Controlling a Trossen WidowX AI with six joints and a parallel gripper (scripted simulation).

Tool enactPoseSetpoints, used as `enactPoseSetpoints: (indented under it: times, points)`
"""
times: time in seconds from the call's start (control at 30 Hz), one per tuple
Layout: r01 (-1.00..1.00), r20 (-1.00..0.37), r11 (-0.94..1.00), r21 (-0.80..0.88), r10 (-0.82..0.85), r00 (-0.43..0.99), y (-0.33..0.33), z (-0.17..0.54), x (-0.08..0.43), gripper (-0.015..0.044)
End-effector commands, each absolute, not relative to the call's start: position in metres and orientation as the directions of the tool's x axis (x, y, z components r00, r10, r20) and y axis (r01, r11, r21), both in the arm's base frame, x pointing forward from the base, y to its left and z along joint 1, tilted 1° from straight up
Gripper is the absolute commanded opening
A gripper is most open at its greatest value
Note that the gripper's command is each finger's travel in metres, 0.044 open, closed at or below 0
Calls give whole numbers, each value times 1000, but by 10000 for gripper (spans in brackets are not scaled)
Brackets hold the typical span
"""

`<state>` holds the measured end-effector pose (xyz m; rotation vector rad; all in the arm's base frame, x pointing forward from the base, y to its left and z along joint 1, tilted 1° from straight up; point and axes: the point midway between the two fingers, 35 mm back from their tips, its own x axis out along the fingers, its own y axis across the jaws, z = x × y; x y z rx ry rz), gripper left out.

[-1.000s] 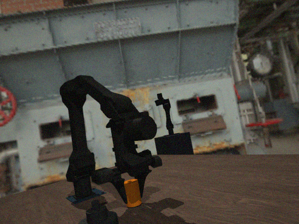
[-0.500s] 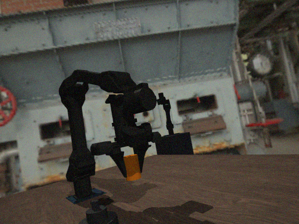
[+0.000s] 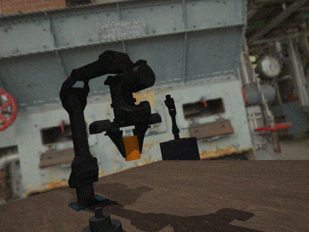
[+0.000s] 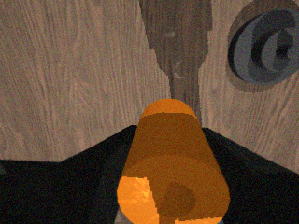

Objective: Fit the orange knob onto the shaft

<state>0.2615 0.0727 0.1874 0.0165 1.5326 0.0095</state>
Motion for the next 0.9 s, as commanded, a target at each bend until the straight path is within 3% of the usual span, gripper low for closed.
enactPoseSetpoints:
  times: [0.0, 0.87]
  points:
    - [11, -999, 1000, 14, 13, 38, 70, 190, 261, 0]
    - [46, -999, 999, -1, -3, 45, 6, 162, 295, 0]
